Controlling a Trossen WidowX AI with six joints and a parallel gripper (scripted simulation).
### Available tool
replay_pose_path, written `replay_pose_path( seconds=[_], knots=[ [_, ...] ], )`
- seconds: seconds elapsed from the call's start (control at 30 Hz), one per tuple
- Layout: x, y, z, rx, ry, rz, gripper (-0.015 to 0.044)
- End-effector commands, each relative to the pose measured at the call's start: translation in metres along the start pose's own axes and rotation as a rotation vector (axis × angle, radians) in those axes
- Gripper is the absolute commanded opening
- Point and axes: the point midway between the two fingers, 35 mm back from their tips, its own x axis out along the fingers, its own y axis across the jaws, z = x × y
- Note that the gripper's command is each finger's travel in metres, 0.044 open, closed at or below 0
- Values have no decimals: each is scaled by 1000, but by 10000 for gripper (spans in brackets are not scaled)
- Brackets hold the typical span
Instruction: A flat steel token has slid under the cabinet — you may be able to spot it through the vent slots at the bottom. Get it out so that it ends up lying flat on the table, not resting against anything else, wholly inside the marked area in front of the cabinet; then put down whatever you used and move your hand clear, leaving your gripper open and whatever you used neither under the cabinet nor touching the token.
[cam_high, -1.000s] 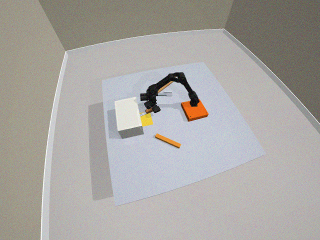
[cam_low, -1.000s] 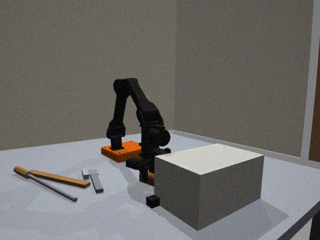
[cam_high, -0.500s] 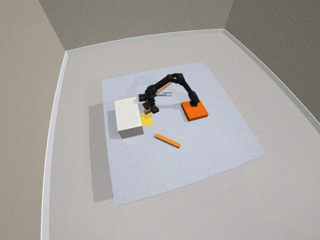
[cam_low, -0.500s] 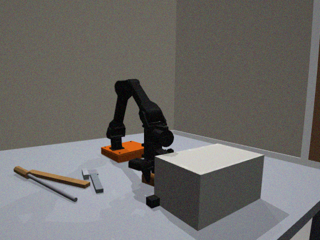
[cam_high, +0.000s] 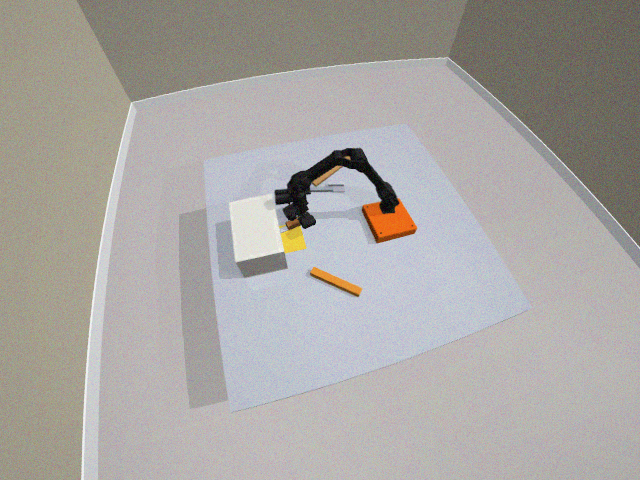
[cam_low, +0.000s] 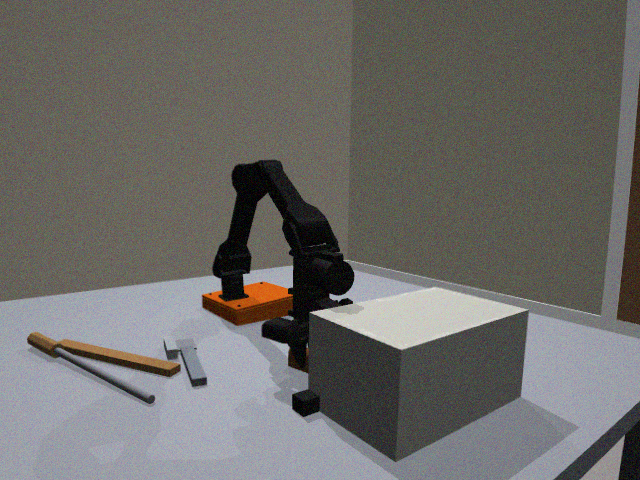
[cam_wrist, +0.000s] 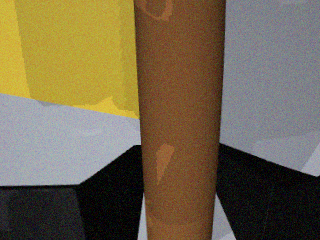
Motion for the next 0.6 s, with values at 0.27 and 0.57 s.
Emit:
replay_pose_path(
  seconds=[0.27,0.57],
  knots=[
    [1,15,3,1,-1,-1,0],
    [0,19,4,1,-1,0,0]
  ],
)
